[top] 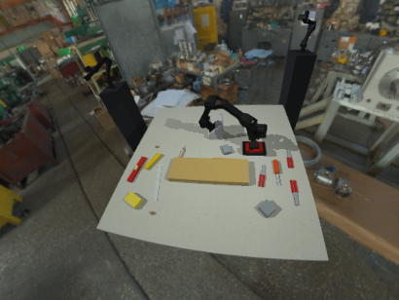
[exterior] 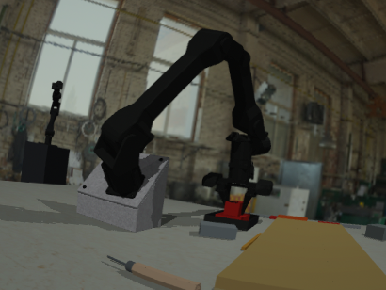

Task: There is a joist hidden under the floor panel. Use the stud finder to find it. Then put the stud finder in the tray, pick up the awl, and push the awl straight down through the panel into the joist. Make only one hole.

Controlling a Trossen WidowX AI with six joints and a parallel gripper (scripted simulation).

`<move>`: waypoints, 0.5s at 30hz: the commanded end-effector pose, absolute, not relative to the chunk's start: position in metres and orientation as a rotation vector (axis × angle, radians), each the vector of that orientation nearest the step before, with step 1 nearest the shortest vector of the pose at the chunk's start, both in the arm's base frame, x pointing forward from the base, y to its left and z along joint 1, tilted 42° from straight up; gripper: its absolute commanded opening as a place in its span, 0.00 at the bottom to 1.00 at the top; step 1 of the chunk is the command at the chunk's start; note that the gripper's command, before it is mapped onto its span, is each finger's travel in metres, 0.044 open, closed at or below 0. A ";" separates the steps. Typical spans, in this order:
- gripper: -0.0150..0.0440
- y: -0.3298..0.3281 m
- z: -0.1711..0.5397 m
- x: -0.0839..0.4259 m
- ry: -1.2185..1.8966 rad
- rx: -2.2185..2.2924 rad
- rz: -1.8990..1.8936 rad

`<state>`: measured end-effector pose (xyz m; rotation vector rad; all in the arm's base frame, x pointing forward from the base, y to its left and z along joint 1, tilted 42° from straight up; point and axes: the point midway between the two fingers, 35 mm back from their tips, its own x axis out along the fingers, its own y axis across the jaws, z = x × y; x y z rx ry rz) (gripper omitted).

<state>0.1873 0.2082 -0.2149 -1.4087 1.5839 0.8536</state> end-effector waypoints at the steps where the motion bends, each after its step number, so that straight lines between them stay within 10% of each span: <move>1: 0.52 0.209 -0.214 0.188 1.584 -1.407 0.853; 11: 0.97 0.228 -0.196 0.191 1.584 -1.407 0.854; 15: 1.00 0.264 -0.152 0.193 1.584 -1.407 0.856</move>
